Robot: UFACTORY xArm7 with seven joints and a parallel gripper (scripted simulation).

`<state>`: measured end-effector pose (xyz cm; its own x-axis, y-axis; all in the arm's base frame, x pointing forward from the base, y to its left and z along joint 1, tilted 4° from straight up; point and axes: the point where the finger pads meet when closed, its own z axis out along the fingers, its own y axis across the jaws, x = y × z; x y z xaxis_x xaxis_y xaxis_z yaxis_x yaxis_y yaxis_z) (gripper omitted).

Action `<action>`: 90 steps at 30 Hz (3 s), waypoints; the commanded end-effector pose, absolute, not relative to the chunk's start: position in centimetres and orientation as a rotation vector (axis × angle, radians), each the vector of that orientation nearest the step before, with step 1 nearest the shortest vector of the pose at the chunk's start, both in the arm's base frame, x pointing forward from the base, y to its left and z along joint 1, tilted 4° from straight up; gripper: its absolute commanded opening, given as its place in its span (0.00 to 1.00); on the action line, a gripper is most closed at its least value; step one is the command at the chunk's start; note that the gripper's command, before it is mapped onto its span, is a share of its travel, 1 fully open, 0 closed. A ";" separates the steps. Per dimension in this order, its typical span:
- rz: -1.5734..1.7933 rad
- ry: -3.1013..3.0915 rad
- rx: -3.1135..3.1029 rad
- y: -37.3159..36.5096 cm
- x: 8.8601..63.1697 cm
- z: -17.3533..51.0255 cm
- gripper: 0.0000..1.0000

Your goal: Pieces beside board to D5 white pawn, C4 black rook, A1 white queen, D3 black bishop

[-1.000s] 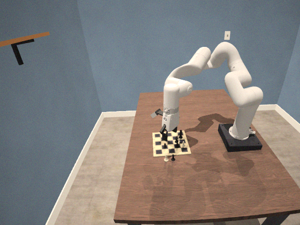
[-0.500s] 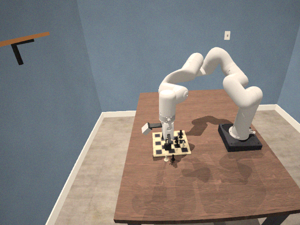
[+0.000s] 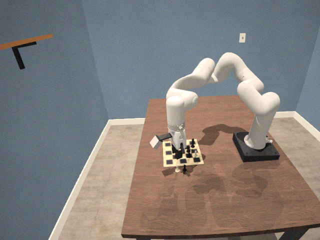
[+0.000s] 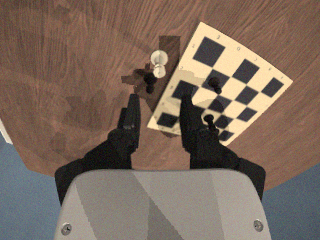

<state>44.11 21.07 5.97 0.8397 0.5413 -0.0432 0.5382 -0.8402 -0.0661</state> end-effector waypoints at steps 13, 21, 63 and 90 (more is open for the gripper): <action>0.087 -0.871 -2.963 21.2 44.2 6.1 0.42; 0.087 -0.871 -2.963 21.2 44.2 6.1 0.42; 0.087 -0.871 -2.963 21.3 44.0 2.2 0.42; 0.087 -0.871 -2.963 21.3 43.9 1.0 0.42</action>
